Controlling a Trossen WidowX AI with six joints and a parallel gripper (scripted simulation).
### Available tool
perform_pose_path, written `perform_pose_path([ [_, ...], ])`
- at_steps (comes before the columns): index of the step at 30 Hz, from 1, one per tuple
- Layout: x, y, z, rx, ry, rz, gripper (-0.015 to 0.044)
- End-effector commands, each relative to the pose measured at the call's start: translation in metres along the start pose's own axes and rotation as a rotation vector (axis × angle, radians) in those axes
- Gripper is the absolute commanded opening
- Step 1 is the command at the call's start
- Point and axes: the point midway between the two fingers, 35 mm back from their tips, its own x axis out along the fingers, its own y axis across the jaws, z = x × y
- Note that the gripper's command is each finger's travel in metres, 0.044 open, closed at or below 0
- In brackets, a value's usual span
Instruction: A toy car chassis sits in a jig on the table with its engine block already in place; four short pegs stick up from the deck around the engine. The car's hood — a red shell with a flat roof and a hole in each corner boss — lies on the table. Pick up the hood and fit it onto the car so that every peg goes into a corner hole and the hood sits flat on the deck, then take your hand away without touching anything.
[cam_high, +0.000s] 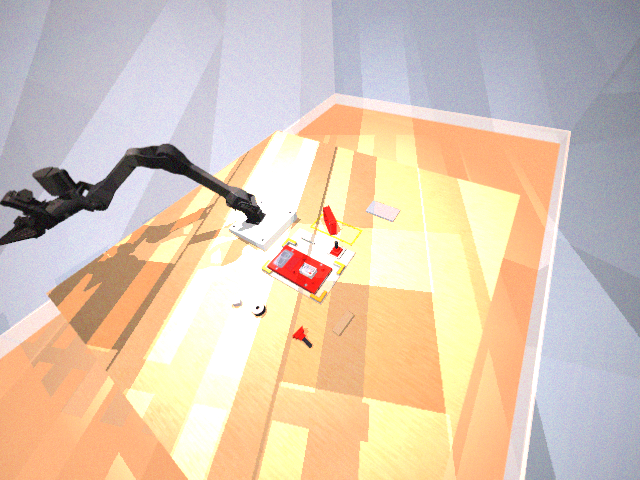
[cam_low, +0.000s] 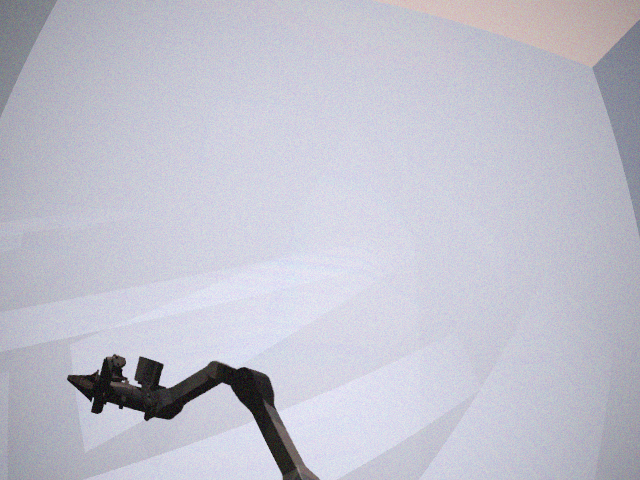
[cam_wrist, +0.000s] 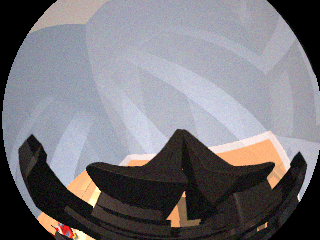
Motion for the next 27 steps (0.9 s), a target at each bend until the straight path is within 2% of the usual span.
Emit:
perform_pose_path([
  [1,0.002,0.001,-0.001,0.001,0.003,0.003,0.0],
  [9,0.061,0.073,-0.058,0.045,0.126,0.119,0.0],
  [16,0.104,0.148,-0.111,-0.032,0.238,0.215,0.0],
  [27,0.133,0.285,-0.201,-0.216,0.422,0.407,0.0],
])
